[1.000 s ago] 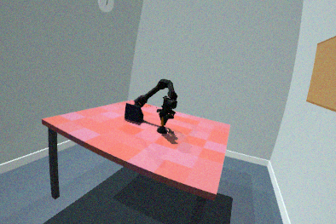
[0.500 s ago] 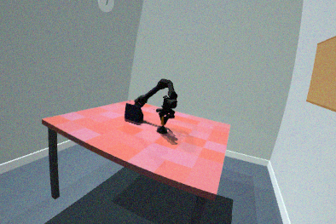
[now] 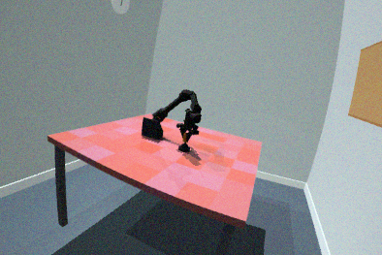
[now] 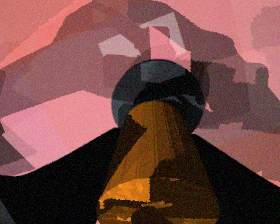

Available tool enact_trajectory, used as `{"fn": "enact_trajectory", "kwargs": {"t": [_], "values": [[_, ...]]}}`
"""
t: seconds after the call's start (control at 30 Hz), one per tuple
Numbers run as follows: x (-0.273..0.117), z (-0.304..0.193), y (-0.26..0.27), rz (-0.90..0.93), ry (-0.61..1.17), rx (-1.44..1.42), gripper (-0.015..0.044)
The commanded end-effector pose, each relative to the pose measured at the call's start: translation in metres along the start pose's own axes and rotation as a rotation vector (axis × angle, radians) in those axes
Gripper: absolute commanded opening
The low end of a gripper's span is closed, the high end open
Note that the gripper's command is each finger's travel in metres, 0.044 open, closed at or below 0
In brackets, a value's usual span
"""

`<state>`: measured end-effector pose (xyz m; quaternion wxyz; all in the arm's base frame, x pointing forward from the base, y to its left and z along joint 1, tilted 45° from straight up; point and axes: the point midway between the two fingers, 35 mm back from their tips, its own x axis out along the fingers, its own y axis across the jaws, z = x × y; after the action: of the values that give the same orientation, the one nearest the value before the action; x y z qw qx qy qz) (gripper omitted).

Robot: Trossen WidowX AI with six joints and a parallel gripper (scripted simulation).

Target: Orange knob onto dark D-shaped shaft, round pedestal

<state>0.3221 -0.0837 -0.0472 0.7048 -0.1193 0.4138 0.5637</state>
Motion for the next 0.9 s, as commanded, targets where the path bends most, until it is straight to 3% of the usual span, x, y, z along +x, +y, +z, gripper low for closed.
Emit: {"fn": "enact_trajectory", "kwargs": {"t": [0.0, 0.87], "values": [[-0.0005, -0.0012, -0.0024, -0.006, 0.000, -0.005, 0.0000], [0.0006, -0.0010, -0.0030, -0.006, 0.000, -0.005, 0.0000]]}}
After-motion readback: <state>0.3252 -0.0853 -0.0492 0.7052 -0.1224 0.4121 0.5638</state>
